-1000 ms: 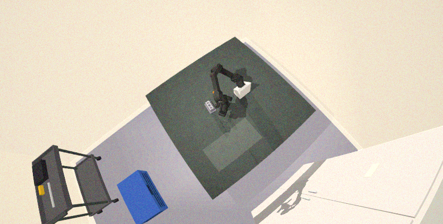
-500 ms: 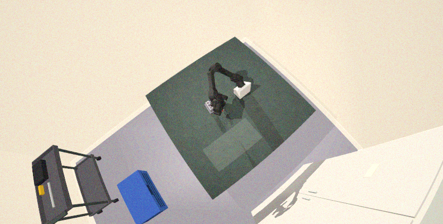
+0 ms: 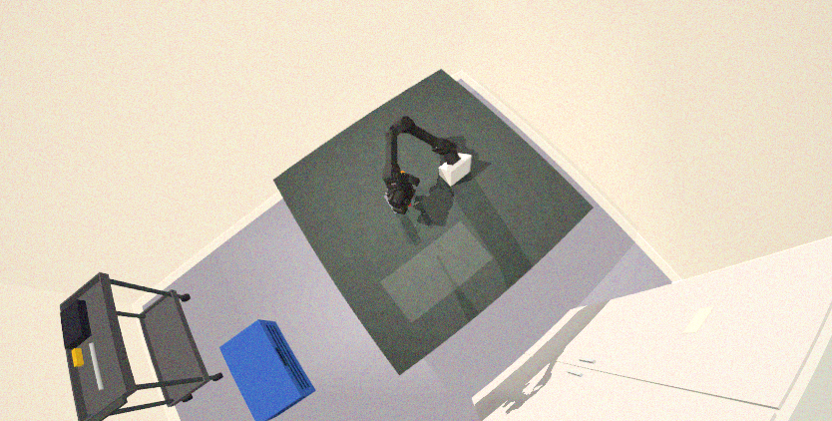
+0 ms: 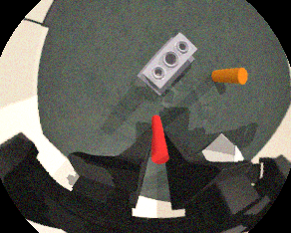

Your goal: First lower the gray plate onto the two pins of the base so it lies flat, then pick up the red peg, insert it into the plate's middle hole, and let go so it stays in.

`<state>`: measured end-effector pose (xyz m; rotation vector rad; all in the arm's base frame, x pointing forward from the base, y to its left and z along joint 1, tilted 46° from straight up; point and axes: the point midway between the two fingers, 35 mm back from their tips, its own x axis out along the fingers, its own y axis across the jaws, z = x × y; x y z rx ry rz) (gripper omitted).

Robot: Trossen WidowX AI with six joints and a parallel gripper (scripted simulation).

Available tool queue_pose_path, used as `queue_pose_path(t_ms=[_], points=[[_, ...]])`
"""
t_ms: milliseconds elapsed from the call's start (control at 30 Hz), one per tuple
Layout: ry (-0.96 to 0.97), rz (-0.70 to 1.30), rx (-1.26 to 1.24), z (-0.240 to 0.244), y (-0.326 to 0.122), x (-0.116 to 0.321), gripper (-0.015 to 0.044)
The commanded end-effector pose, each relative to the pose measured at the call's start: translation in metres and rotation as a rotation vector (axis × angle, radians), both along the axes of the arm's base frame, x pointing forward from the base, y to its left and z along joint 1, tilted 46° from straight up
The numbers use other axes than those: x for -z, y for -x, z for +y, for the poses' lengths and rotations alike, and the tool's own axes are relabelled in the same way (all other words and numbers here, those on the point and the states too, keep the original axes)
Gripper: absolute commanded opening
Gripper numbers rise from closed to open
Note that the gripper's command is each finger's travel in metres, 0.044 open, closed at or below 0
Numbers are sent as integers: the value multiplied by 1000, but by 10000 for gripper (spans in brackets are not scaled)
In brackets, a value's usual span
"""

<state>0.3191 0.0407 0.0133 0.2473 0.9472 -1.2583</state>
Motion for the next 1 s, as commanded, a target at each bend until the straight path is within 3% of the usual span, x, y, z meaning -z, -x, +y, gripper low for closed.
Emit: queue_pose_path(t_ms=[0, 967], points=[[4, -3, -1, -8, -7, -8, 0], [36, -3, -1, -66, -34, -65, 0]])
